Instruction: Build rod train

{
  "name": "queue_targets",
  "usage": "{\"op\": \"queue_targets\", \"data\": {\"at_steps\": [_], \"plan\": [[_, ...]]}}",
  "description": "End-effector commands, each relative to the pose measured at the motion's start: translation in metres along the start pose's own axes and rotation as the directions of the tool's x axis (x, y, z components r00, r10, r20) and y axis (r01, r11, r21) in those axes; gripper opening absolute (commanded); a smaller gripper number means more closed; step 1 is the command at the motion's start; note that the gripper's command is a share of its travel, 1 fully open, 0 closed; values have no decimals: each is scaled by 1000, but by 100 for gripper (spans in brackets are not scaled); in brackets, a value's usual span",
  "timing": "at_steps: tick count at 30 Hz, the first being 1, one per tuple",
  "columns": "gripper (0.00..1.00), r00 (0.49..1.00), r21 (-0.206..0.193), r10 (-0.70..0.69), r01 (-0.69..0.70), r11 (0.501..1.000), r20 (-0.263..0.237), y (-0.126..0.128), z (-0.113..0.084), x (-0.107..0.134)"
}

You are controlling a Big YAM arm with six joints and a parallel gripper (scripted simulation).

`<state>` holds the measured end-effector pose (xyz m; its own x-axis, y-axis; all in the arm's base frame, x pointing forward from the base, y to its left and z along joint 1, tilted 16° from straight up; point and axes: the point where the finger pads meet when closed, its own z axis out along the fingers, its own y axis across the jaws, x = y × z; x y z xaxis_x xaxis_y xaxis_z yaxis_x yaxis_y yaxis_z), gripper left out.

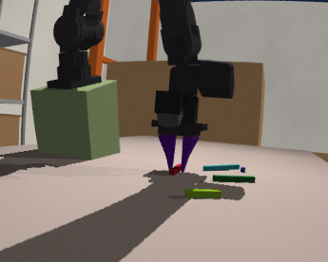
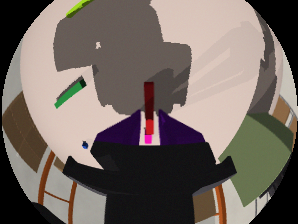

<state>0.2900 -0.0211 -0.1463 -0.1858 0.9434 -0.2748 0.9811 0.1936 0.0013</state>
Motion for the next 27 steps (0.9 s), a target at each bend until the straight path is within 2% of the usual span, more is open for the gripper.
{"op": "queue_targets", "data": {"at_steps": [1,10,13,15,19,23,27], "plan": [[23,1000,-52,12,-12,999,6,21,-6,-8],[23,1000,-21,0,0,1000,2,6,-25,1],[23,1000,-21,0,0,1000,3,5,-40,1],[23,1000,-21,0,0,1000,3,5,-40,1],[23,1000,-25,1,-1,1000,3,7,-62,1],[23,1000,-54,9,-9,998,4,24,-88,-1],[23,1000,-56,10,-10,998,3,24,-101,-1]]}}
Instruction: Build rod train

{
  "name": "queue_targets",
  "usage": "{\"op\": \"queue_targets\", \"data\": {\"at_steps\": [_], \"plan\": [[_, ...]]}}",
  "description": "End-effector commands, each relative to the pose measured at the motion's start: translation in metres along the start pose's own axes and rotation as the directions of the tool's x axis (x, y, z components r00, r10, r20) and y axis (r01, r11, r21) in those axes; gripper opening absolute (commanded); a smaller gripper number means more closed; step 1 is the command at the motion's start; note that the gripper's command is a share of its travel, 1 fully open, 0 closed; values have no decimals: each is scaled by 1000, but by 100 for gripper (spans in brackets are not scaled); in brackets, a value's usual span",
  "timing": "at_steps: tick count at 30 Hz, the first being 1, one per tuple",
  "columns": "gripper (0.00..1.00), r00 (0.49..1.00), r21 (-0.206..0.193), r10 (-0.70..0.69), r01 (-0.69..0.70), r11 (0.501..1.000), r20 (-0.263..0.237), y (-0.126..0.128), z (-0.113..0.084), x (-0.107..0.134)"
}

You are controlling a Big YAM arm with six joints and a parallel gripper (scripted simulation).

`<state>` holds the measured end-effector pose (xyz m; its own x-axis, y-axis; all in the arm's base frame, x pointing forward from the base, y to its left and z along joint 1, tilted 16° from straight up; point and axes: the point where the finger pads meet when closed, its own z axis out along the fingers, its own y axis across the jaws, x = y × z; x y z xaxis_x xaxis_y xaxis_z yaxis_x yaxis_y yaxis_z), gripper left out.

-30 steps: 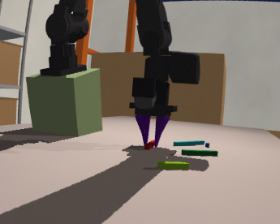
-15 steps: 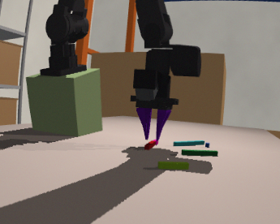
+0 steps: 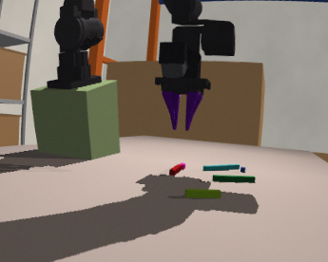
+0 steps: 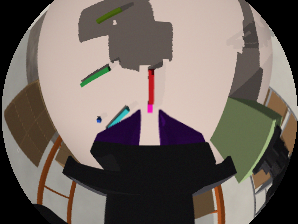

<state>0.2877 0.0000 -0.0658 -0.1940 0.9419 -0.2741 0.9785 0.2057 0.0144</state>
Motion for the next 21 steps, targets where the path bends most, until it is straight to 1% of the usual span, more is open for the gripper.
{"op": "queue_targets", "data": {"at_steps": [1,2,3,5,6,7,8,11,21], "plan": [[23,1000,-41,19,-18,999,4,23,-19,0],[23,1000,-41,19,-18,999,4,23,-20,0],[23,1000,-24,14,-14,1000,4,20,-16,2],[23,1000,-24,14,-14,1000,4,20,-16,2],[23,1000,-11,10,-10,1000,4,17,-13,3],[23,1000,-14,11,-11,1000,4,18,-14,3],[100,1000,-23,13,-13,1000,4,20,-16,2],[100,1000,-38,18,-18,999,4,23,-18,1],[100,1000,-38,18,-18,999,4,23,-18,1]]}}
